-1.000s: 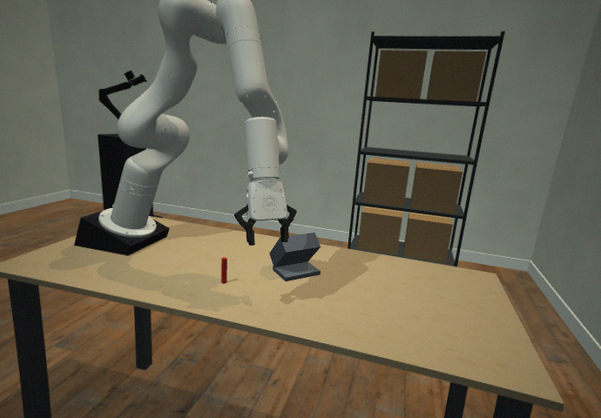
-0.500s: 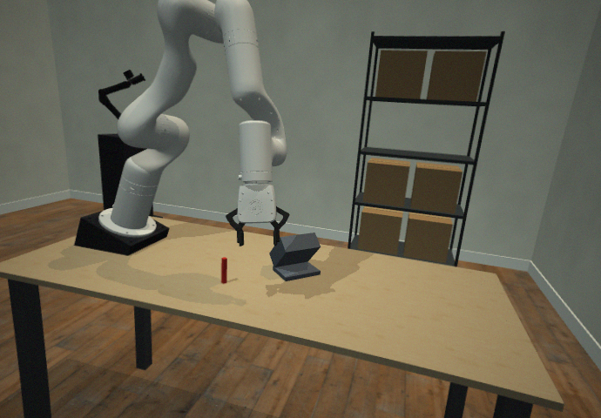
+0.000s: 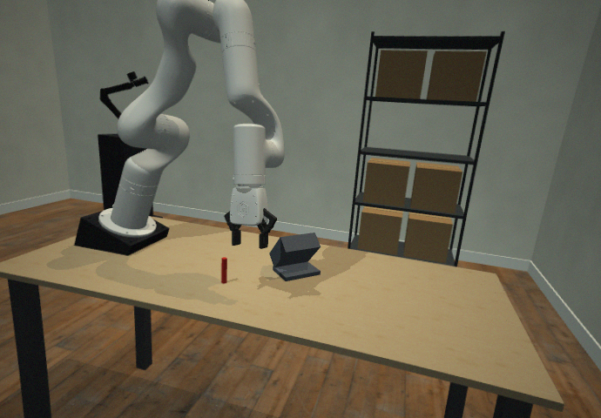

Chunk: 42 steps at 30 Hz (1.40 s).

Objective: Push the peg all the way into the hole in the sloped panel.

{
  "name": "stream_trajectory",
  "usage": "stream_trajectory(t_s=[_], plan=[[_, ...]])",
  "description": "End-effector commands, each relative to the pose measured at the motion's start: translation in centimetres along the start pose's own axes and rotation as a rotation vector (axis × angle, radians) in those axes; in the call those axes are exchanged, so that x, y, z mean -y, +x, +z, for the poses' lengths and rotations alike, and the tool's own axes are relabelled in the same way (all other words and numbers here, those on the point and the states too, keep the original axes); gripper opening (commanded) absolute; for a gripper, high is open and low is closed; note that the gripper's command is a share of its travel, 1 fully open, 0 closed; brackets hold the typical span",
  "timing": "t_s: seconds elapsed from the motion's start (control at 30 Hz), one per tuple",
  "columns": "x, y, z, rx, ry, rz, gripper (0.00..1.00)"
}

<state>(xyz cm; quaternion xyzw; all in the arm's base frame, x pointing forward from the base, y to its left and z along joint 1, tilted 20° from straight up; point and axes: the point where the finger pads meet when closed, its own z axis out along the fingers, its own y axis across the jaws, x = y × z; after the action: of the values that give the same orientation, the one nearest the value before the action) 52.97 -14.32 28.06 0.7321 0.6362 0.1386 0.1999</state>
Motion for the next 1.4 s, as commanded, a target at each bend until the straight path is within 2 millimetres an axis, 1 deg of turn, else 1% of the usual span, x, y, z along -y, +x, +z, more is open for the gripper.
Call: stream_trajectory(t_s=[0.0,0.07,0.13,0.63,0.7,1.2,1.27,1.37], plan=[[1.1,0.2,0.2,-0.009,0.018,0.178,1.0],[1.6,0.3,0.2,-0.012,0.027,0.252,1.0],[1.6,0.3,0.2,-0.012,0.027,0.252,1.0],[5.2,1.2,0.8,-0.02,0.095,0.808,1.0],[5.2,1.2,0.8,-0.02,0.095,0.808,1.0],[8.6,2.2,1.1,-0.001,0.167,1.365,1.0],[8.6,2.2,1.1,-0.001,0.167,1.365,1.0],[9.2,2.4,1.1,0.006,0.182,1.476,1.0]])
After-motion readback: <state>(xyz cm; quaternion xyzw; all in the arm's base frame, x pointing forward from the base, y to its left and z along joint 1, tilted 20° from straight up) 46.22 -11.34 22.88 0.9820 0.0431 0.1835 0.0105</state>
